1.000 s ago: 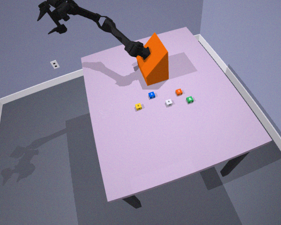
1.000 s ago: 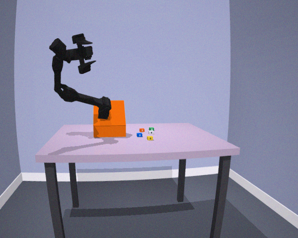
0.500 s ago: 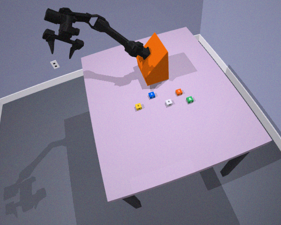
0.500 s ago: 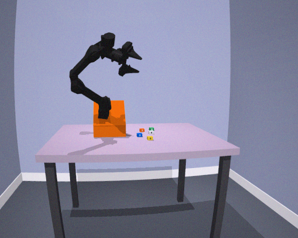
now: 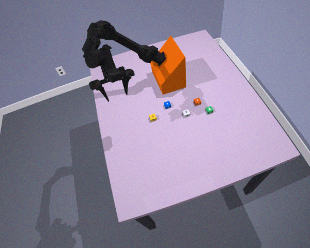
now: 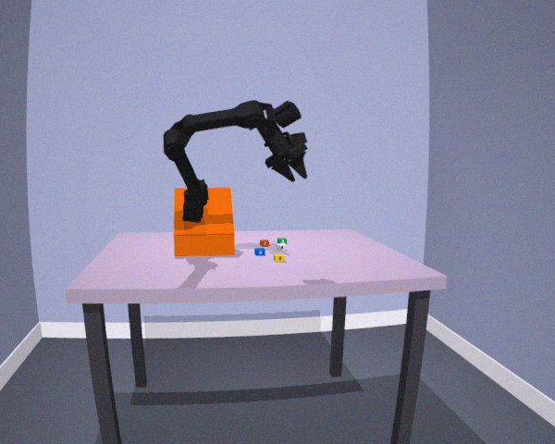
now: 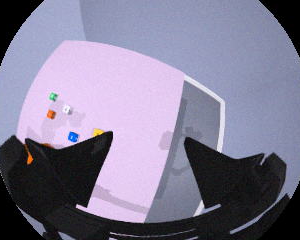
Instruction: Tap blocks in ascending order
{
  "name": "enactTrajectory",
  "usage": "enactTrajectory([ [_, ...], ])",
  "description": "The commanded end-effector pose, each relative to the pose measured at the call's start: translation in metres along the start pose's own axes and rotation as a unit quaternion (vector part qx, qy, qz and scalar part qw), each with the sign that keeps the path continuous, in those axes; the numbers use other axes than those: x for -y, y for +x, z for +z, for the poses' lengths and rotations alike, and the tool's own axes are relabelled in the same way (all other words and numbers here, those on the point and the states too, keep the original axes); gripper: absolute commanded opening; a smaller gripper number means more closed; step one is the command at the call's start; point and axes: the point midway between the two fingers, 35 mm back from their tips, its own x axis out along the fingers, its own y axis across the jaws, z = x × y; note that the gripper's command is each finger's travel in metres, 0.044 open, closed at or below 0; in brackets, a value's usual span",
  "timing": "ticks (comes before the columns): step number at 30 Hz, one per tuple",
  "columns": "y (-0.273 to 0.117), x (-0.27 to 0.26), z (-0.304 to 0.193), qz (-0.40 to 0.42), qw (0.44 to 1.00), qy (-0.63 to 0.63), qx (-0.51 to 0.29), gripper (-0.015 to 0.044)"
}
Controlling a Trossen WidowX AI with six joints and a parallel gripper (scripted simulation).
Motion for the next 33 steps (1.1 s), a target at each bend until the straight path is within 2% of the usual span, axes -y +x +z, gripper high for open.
enactTrajectory([
  [1, 0.049, -0.053, -0.007, 0.042, 0.994, 0.048, -0.093, 0.0400],
  [10, 0.110, -0.144, -0.046, 0.051, 0.954, 0.126, -0.268, 0.0400],
  [33, 0.112, -0.147, -0.048, 0.049, 0.952, 0.128, -0.275, 0.0400],
])
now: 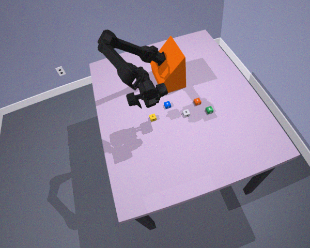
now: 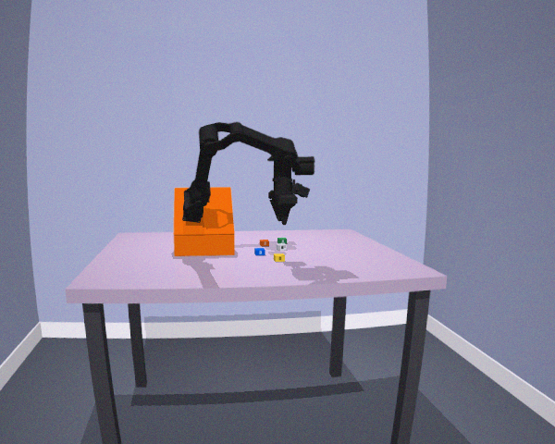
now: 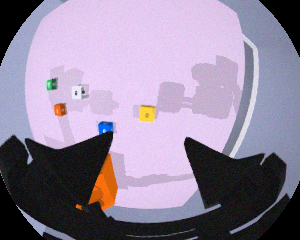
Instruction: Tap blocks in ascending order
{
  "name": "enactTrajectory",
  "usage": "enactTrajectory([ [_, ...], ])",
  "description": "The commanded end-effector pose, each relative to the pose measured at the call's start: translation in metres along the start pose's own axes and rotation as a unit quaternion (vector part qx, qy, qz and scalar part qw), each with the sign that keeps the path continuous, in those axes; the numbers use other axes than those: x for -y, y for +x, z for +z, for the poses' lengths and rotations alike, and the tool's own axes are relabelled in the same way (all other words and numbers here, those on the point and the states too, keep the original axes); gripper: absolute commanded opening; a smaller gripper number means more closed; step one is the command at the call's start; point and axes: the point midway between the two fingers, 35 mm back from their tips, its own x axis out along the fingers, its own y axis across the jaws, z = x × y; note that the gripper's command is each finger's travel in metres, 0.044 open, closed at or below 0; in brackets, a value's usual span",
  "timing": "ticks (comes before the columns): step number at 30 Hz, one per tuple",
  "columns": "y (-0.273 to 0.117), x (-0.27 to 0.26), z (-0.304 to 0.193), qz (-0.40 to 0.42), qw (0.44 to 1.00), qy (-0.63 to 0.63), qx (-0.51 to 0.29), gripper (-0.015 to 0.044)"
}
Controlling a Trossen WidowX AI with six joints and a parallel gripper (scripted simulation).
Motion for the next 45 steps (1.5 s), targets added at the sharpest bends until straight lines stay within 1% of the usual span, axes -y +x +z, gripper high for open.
enactTrajectory([
  [1, 0.001, 0.000, -0.001, -0.002, 1.000, 0.000, -0.002, 0.0400],
  [3, 0.000, -0.012, -0.005, 0.000, 1.000, 0.000, -0.002, 0.0400],
  [7, 0.000, -0.075, -0.040, 0.003, 1.000, -0.001, -0.003, 0.0400],
  [9, 0.001, -0.092, -0.054, 0.001, 1.000, -0.001, -0.003, 0.0400],
  [30, 0.001, -0.094, -0.056, 0.000, 1.000, -0.001, -0.003, 0.0400],
  [32, 0.000, -0.101, -0.052, 0.001, 1.000, -0.001, -0.003, 0.0400],
  [39, -0.007, -0.185, -0.020, 0.008, 1.000, -0.002, -0.001, 0.0400],
  [45, -0.002, -0.268, -0.015, 0.005, 1.000, 0.000, -0.002, 0.0400],
])
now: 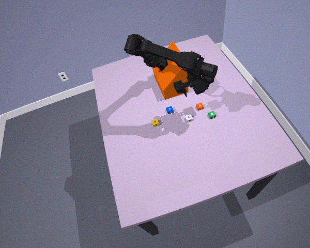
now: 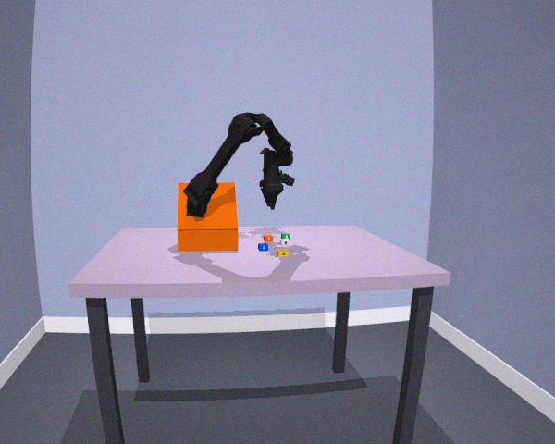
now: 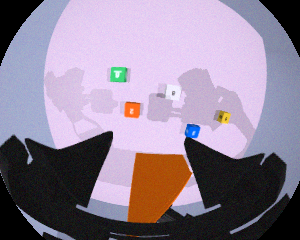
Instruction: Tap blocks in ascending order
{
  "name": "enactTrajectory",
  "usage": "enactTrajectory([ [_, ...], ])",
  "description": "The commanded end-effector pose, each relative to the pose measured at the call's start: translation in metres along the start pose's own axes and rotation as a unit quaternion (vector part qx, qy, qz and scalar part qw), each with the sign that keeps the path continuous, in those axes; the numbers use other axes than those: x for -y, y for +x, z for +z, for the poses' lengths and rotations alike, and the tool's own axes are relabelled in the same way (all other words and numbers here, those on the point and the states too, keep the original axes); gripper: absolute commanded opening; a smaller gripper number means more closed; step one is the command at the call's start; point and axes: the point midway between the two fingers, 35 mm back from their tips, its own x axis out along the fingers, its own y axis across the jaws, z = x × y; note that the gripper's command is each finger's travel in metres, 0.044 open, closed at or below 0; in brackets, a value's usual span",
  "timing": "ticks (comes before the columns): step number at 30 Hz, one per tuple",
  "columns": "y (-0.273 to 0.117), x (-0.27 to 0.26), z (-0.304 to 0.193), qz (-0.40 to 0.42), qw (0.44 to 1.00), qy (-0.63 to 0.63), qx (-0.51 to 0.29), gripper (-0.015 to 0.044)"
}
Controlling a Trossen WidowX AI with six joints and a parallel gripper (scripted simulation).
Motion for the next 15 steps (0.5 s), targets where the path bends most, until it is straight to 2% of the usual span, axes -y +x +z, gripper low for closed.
enactTrajectory([
  [1, 0.0052, -0.0468, -0.0012, -0.001, 1.000, 0.003, -0.001, 0.0400],
  [15, 0.0056, -0.0492, -0.0015, -0.002, 1.000, 0.003, -0.001, 0.0400],
])
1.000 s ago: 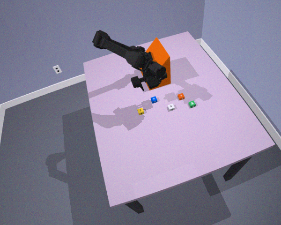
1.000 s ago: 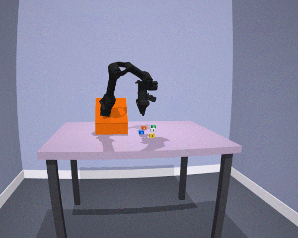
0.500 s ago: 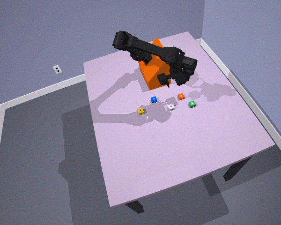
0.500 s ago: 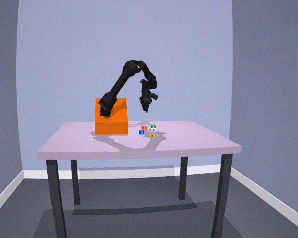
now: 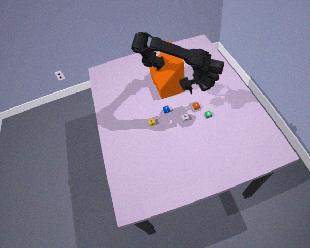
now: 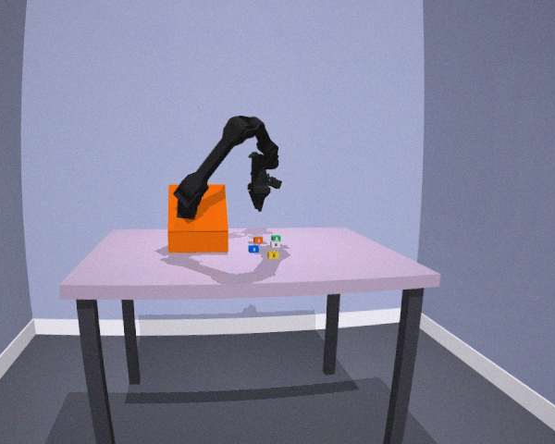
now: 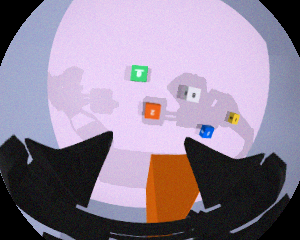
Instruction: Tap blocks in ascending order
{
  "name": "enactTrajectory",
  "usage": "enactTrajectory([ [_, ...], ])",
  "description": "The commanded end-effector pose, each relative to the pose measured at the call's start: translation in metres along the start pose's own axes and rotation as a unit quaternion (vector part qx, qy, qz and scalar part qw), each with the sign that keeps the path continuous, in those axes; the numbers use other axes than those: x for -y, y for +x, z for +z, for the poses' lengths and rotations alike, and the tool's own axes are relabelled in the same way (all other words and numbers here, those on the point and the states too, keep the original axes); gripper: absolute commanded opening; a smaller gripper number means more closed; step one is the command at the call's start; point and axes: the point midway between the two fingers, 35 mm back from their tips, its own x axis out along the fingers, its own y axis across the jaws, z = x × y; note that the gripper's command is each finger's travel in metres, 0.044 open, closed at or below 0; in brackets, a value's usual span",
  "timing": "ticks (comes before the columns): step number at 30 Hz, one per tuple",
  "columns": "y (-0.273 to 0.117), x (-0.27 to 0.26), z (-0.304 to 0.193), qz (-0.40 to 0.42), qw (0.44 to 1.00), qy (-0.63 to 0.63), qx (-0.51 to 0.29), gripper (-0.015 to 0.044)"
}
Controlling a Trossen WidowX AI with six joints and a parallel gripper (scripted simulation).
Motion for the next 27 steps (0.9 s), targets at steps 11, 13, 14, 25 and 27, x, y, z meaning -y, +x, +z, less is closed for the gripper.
enactTrajectory([
  [11, -0.002, -0.008, 0.014, 0.003, 1.000, 0.004, 0.001, 0.0400],
  [13, -0.003, -0.015, 0.031, 0.003, 1.000, 0.005, 0.001, 0.0400],
  [14, -0.004, -0.019, 0.040, 0.004, 1.000, 0.005, 0.001, 0.0400],
  [25, -0.002, -0.036, 0.083, 0.004, 1.000, 0.006, 0.002, 0.0400],
  [27, -0.002, -0.036, 0.083, 0.004, 1.000, 0.006, 0.002, 0.0400],
])
